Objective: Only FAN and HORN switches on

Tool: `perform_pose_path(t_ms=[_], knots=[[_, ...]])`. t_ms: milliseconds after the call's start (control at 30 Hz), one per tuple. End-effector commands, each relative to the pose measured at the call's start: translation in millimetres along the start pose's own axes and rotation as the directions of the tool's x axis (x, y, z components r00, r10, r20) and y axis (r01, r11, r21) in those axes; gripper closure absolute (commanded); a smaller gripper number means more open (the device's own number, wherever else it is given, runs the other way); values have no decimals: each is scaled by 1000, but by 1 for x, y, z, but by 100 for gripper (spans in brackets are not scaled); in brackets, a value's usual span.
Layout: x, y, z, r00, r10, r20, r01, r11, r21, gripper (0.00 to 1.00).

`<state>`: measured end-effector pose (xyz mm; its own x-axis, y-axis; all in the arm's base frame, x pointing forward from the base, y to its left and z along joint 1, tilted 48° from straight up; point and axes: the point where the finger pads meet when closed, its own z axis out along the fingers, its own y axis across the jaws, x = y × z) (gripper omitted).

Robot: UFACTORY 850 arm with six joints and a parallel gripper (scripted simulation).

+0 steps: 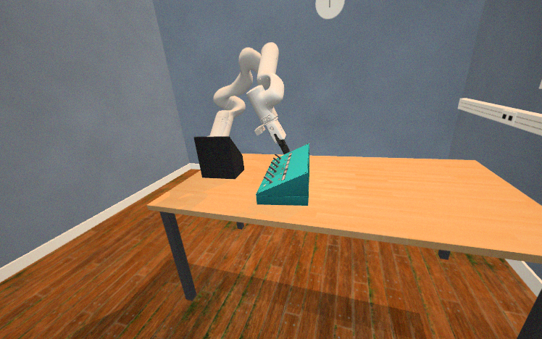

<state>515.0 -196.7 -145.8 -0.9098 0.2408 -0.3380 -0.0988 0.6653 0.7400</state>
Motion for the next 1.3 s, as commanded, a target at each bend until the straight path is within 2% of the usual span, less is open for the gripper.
perform_pose_path(t_ms=[0,300,633,667,733,833,867,933,967,1033,1067,1267], knots=[[-1,0,-11,1000,-1,1,1,1000,1,100],[-1,0,-44,1000,-1,1,1,1000,1,100],[1,-1,-50,1000,-1,1,1,1000,1,100],[14,-6,-51,1000,0,1,0,1000,4,100],[68,-22,-54,1000,2,0,-2,1000,11,100],[77,-24,-54,1000,2,0,-2,1000,11,100],[112,-30,-54,1000,2,0,-2,1000,11,100],[117,-31,-54,1000,2,0,-2,1000,11,100],[148,-33,-52,1000,1,0,-1,1000,8,100],[152,-33,-53,1000,1,0,-1,1000,8,100],[177,-33,-51,1000,0,1,0,1000,4,100],[191,-32,-49,1000,-1,1,1,1000,1,100]])
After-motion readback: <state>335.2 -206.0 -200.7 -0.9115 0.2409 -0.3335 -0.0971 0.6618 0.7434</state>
